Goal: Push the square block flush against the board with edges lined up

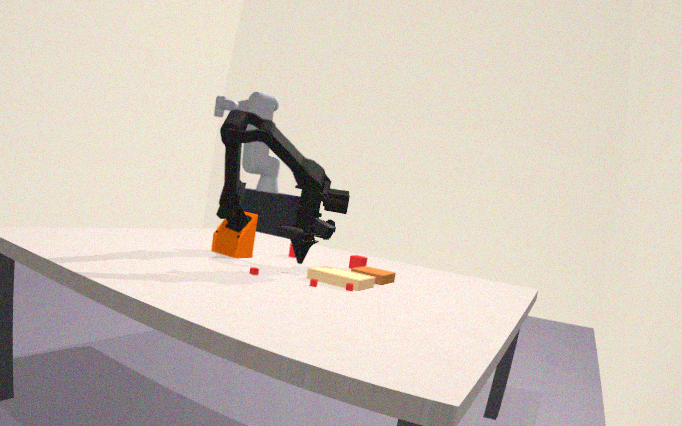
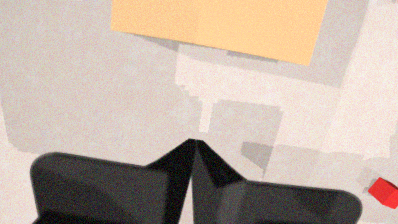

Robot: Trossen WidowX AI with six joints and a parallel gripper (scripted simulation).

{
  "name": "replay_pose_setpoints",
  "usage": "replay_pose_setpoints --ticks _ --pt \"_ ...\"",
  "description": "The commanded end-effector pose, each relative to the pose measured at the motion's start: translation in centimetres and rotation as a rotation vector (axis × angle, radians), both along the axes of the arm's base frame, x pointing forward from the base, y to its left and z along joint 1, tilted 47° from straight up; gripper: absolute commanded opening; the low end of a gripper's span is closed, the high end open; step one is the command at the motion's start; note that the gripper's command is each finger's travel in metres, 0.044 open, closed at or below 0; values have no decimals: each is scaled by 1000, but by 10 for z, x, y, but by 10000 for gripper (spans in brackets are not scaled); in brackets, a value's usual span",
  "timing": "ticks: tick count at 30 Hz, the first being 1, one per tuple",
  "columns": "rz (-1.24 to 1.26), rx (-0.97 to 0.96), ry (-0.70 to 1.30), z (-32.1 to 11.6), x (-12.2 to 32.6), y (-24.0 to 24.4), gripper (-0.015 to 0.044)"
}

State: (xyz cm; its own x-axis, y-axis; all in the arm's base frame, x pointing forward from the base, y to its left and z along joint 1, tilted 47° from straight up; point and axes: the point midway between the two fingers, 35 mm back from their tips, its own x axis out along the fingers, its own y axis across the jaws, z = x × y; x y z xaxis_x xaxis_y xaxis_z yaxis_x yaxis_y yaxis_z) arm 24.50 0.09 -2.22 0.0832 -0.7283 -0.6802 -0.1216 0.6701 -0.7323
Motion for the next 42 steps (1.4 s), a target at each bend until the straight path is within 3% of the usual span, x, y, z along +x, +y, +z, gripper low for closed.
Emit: replay_pose_setpoints --ticks 1,8,42 --pt "4 12 -19 23 0 25 0" --pt "-15 21 -68 24 8 27 0" --pt "-825 130 -896 65 107 6 0"
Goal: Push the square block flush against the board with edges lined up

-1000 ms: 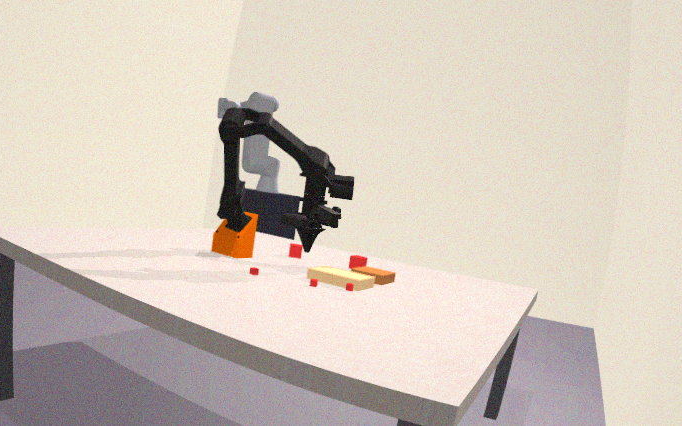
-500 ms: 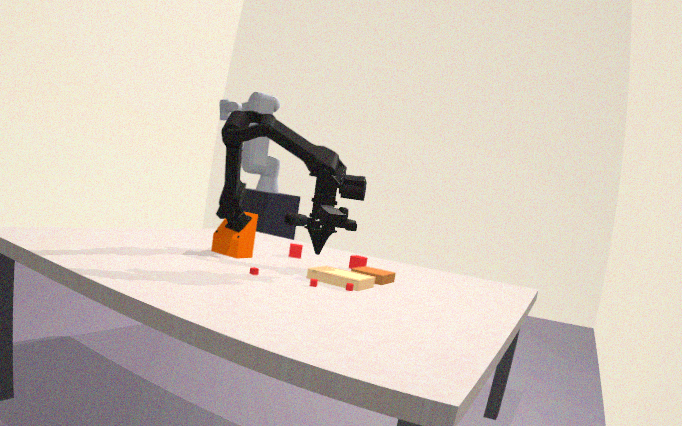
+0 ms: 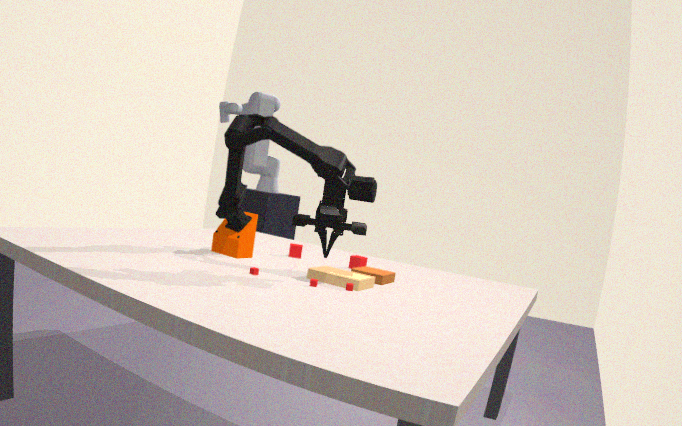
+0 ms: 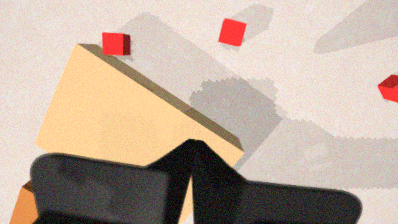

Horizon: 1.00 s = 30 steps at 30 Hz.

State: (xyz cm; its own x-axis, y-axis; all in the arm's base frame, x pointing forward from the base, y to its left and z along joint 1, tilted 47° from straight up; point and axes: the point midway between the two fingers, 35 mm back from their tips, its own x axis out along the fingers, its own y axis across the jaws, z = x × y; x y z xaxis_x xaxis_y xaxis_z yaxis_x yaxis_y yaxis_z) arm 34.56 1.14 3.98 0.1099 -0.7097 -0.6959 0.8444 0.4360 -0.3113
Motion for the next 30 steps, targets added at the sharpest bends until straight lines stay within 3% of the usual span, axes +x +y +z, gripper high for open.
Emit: replay_pose_setpoints --ticks 1,11,15,20,30 --pt "-87 5 -82 4 9 -6 0" --pt "-310 32 -311 18 33 -18 0" --pt "-314 33 -315 16 34 -20 0" --pt "-314 31 -316 -19 39 -58 0" --pt "-314 31 -316 -22 39 -56 0"
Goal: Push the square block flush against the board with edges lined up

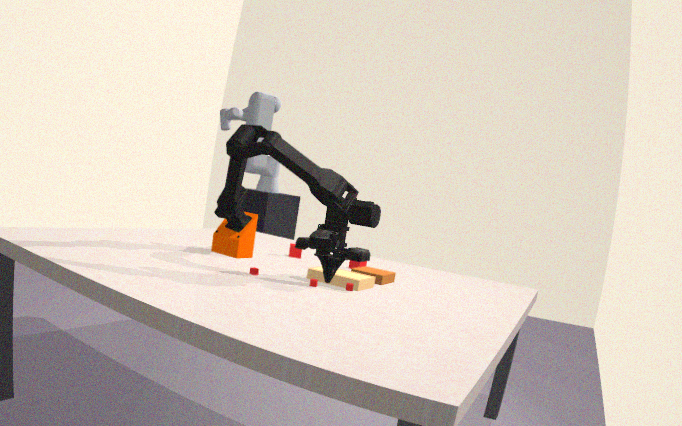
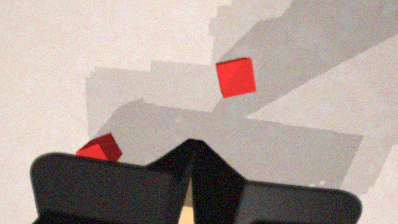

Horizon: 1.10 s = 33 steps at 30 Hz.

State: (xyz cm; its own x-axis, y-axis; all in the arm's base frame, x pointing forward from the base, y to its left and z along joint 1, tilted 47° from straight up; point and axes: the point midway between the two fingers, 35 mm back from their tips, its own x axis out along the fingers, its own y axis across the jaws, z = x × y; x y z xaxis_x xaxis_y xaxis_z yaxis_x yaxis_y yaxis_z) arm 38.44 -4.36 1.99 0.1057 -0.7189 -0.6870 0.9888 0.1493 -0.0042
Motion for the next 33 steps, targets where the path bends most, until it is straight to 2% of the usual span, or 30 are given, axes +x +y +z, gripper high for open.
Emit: replay_pose_setpoints --ticks 1,33 --pt "-1 -4 3 -3 0 0 0" --pt "-1 -1 3 -23 -2 19 0"
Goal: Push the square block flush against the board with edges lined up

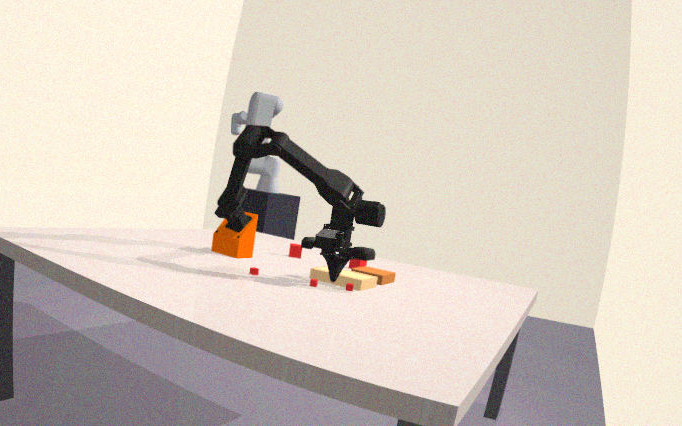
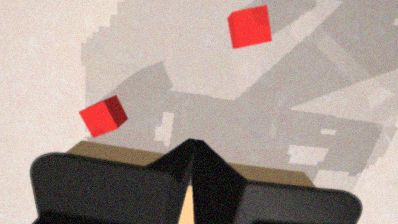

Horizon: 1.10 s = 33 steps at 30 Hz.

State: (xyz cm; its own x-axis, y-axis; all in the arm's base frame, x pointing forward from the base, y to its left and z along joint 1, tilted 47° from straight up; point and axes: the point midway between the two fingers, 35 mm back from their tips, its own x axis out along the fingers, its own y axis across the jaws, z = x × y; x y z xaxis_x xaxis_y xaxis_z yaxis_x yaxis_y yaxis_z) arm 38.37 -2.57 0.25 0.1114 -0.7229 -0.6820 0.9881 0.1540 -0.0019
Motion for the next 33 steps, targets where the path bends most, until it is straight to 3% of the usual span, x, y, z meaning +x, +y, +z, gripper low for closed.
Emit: replay_pose_setpoints --ticks 1,33 --pt "-5 5 6 -6 -1 2 0" --pt "-6 5 6 -26 -5 20 0"
